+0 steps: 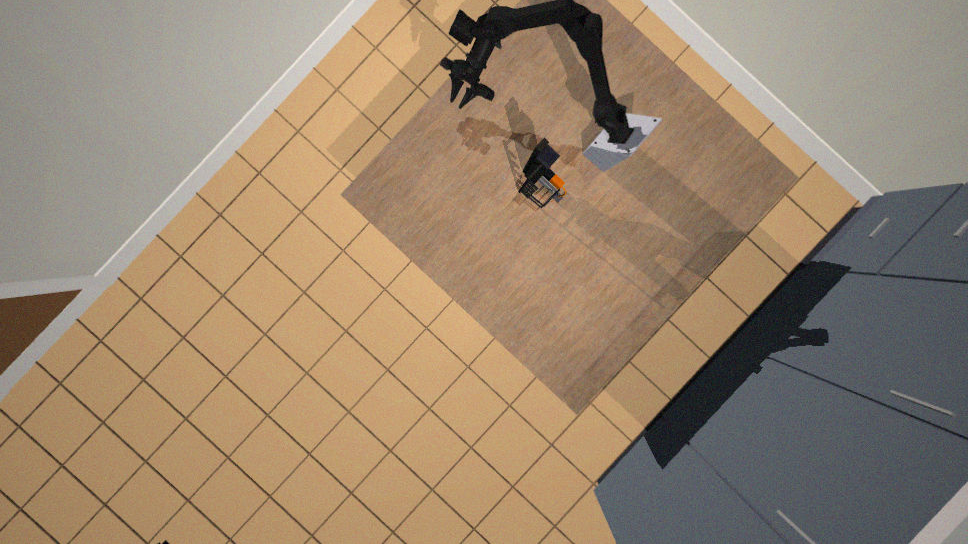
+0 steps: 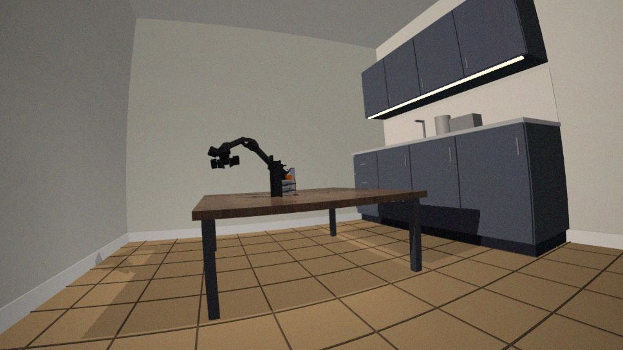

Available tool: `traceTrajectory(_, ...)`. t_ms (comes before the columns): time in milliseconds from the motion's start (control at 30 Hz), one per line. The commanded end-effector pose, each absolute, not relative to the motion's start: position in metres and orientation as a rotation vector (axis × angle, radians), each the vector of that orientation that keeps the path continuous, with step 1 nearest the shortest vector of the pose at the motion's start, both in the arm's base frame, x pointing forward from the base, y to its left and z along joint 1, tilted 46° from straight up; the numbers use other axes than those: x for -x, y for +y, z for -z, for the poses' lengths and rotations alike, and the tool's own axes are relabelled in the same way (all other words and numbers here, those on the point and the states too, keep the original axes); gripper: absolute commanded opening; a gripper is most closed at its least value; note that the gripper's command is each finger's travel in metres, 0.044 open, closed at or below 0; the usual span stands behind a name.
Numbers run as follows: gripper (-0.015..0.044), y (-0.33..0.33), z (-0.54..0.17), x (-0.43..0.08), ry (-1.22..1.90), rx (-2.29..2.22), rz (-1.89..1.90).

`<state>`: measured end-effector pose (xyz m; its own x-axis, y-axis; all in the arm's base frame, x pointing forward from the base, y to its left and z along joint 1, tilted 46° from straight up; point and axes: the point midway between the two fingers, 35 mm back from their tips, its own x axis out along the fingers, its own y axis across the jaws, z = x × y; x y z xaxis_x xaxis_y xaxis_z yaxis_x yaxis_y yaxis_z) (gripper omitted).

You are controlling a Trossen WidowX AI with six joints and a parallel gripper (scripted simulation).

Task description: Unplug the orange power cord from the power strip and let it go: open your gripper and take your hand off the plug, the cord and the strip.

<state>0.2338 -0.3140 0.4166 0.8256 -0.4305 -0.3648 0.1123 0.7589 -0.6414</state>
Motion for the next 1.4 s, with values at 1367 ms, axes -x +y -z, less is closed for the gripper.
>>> traceTrajectory(1367,0.016,-0.029,-0.081,-0.355,1.428,1.036,-0.436)
